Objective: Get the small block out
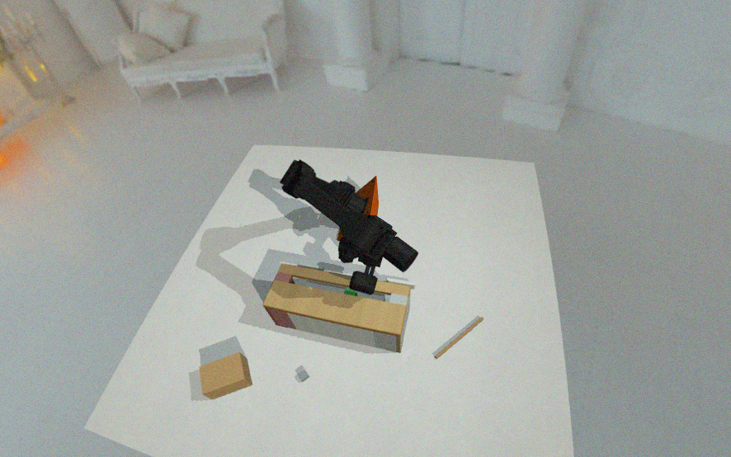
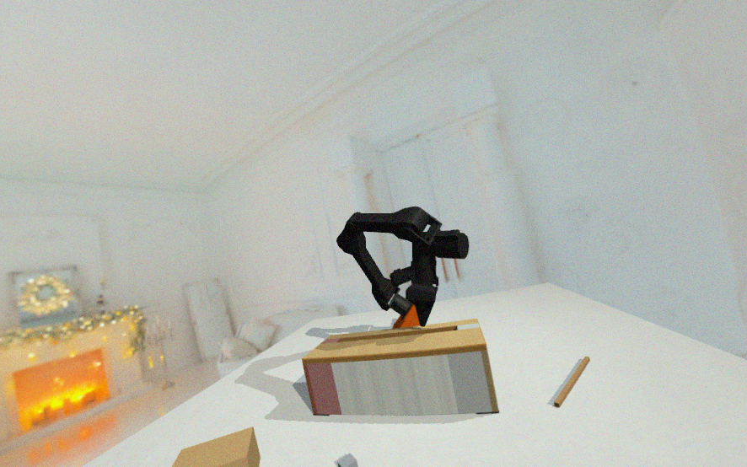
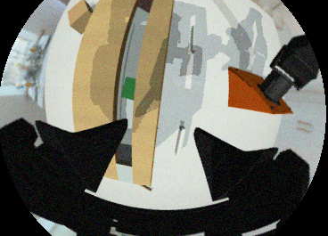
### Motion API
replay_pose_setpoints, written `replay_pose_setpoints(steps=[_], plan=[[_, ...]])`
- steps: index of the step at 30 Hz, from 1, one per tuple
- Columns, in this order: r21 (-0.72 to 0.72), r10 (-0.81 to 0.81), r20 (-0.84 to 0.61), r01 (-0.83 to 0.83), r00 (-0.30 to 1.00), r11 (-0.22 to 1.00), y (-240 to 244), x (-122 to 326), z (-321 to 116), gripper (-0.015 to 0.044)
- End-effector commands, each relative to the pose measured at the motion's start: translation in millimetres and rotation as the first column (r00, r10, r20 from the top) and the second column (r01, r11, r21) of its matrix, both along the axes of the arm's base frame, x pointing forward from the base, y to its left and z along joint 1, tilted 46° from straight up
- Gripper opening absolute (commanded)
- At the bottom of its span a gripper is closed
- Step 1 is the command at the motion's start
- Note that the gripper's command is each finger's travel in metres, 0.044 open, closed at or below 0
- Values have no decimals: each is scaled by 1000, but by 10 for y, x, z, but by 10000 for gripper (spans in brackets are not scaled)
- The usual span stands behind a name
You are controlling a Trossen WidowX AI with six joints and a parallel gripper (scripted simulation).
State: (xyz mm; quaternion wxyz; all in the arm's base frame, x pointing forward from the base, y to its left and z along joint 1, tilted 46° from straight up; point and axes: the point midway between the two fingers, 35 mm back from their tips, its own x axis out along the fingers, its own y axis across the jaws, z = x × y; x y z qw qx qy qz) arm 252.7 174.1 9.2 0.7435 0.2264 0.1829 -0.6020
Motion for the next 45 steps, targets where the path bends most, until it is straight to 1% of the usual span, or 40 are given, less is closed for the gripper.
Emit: replay_pose_setpoints(steps=[1,33,37,45], plan=[[-5,7,-3,-7,1000,1000,-52,21,-37,400],[-12,6,-3,-6,1000,1000,-463,145,-328,400],[-6,-1,0,1,1000,1000,-431,140,-306,400],[-7,-2,0,2,1000,1000,-539,149,-212,400]])
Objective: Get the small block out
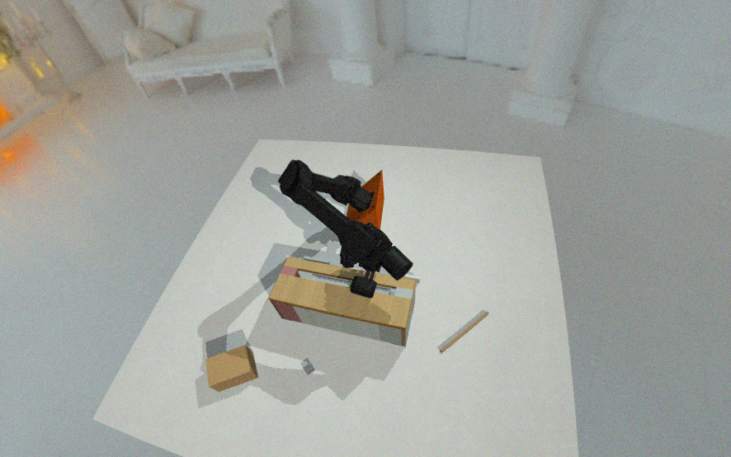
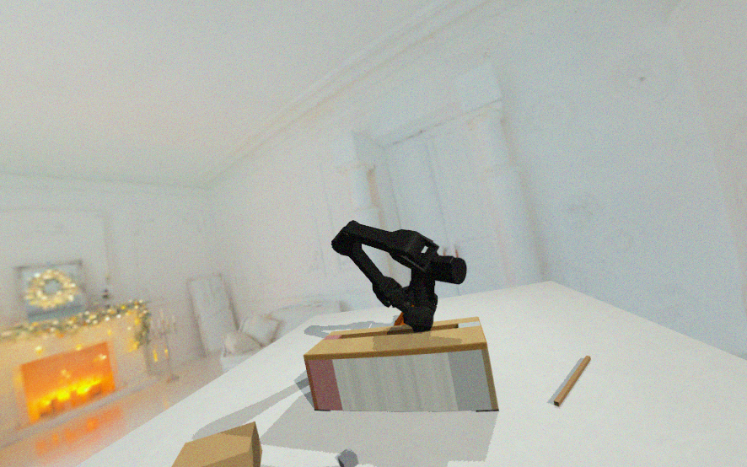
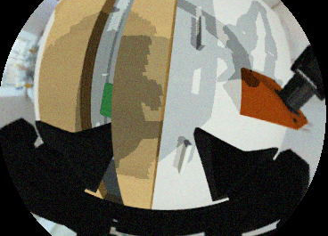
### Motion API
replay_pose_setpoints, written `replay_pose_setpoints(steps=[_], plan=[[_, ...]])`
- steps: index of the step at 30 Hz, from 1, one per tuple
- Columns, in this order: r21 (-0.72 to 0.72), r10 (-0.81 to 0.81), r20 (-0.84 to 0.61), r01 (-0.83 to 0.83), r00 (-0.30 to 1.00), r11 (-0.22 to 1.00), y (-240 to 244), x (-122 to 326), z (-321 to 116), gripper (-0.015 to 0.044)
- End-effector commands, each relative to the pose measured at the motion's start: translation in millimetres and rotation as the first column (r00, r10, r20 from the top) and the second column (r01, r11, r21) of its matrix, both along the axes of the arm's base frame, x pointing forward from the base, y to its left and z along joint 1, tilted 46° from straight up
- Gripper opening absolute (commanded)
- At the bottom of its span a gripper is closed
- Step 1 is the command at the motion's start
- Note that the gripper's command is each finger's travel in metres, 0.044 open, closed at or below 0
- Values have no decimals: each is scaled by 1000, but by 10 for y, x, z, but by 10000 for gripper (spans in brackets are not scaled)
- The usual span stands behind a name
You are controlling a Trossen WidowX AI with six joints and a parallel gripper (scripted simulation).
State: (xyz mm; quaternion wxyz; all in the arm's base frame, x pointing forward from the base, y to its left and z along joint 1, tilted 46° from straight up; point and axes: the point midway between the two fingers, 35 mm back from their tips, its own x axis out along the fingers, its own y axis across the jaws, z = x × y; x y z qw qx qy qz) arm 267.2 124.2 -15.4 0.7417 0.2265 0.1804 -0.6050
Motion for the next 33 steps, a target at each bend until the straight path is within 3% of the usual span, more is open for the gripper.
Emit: replay_pose_setpoints(steps=[1,33], plan=[[-4,6,-2,-6,1000,1000,-53,5,47,400],[-7,6,-3,-6,1000,1000,-414,31,409,400]])
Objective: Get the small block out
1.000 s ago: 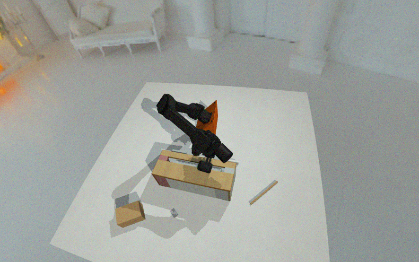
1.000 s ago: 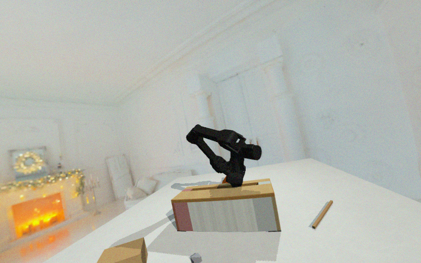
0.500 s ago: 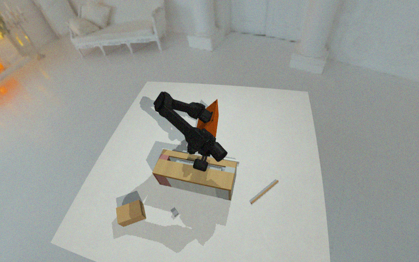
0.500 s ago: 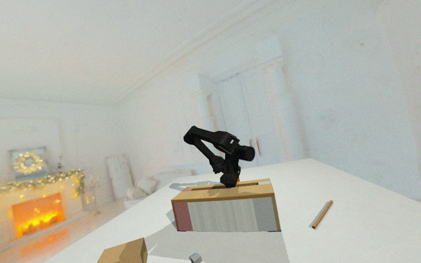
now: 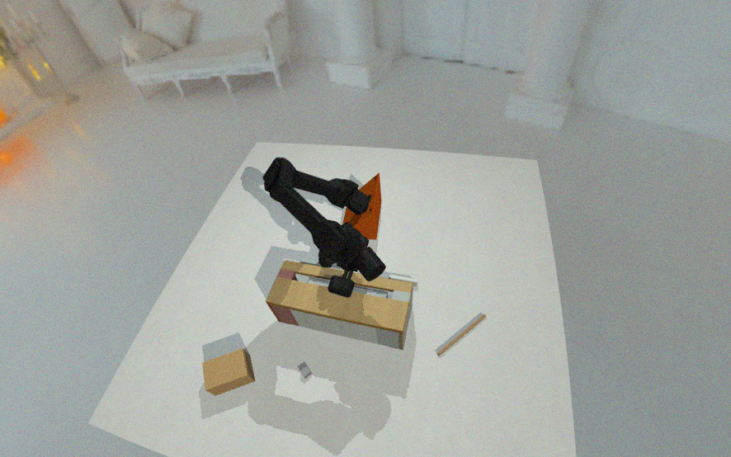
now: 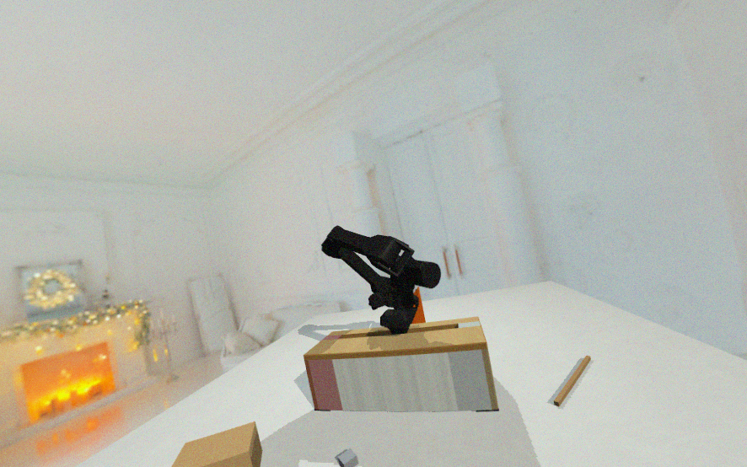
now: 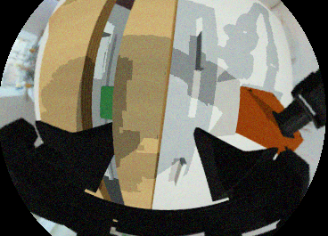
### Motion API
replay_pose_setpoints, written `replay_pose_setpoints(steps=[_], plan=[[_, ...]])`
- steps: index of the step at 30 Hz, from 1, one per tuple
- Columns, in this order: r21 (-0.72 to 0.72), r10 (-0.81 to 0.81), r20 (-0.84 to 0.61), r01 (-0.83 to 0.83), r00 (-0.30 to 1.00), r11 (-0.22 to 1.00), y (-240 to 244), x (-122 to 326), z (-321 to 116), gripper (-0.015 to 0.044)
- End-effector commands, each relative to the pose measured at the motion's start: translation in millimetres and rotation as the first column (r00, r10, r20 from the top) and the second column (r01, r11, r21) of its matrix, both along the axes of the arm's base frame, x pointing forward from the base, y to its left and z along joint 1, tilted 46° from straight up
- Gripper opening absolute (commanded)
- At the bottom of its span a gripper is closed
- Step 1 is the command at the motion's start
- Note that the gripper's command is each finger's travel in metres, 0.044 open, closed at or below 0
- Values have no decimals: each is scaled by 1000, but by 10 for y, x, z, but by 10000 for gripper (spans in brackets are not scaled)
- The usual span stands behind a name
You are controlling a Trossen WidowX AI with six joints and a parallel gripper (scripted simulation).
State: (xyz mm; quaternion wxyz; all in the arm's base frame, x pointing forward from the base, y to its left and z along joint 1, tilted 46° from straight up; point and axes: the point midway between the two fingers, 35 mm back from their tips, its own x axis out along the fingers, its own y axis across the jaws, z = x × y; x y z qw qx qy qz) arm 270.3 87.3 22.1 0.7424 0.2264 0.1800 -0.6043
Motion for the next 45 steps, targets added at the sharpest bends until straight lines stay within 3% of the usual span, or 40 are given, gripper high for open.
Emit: replay_pose_setpoints(steps=[1,45], plan=[[-6,4,-4,-4,1000,1000,-56,1,45,400],[-9,4,-4,-4,1000,1000,-545,37,541,400]])
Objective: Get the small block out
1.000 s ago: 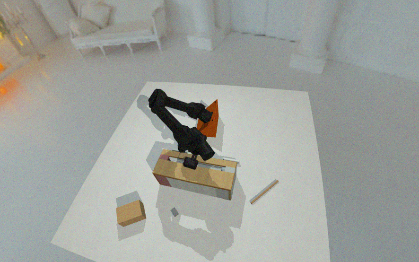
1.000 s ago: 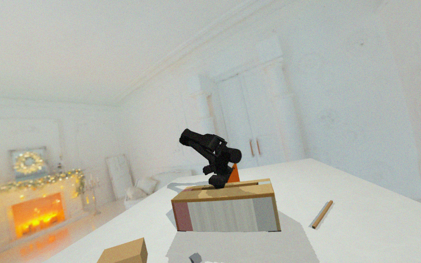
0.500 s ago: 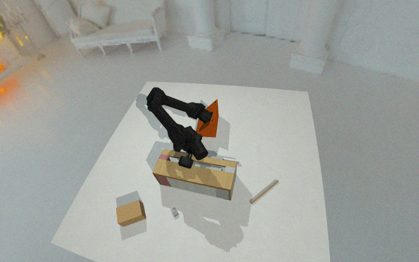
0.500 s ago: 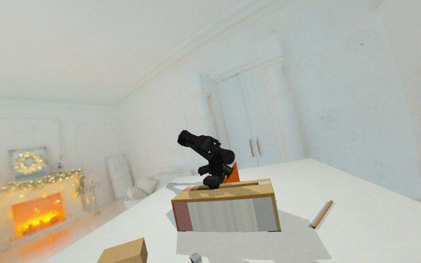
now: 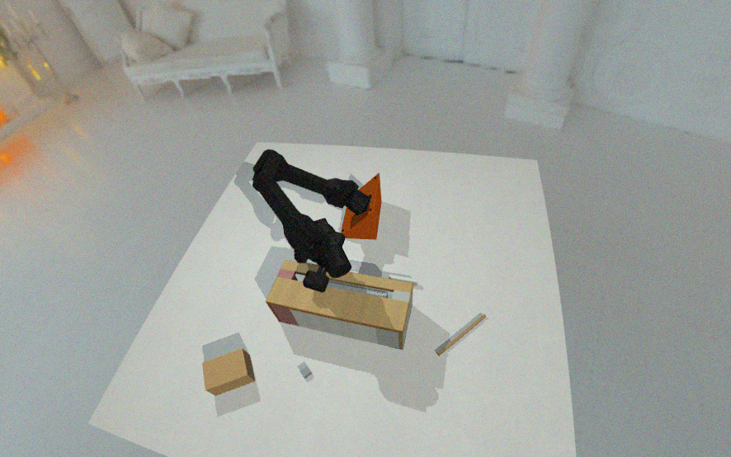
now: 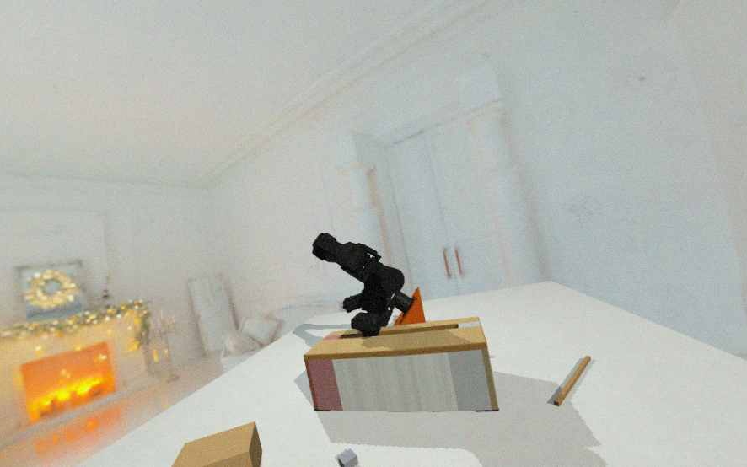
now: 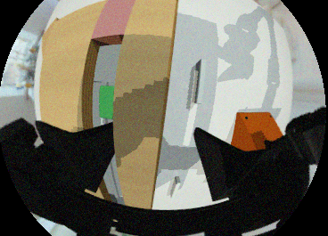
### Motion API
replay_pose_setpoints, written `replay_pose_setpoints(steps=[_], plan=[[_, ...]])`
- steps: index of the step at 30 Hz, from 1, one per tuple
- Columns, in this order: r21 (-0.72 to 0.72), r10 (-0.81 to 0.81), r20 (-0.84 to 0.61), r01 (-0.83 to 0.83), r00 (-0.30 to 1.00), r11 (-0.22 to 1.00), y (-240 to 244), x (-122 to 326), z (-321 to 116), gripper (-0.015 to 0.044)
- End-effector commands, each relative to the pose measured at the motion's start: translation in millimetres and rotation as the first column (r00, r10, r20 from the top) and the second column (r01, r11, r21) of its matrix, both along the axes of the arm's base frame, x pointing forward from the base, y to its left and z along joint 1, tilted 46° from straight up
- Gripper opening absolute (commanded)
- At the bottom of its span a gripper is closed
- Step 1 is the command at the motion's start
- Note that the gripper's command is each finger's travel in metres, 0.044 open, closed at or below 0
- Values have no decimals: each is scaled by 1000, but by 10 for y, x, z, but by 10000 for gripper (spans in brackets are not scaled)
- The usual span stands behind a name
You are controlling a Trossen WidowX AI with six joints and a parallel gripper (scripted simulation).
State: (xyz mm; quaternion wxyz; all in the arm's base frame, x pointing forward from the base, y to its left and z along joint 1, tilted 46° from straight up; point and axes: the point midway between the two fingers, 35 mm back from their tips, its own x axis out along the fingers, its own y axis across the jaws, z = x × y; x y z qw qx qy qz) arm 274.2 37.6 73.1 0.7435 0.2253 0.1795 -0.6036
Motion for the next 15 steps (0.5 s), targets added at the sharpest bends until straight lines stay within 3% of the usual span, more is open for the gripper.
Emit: replay_pose_setpoints(steps=[1,15], plan=[[-7,1,-4,-1,1000,1000,-59,-1,42,400],[-8,1,-4,-1,1000,1000,-215,10,203,400]])
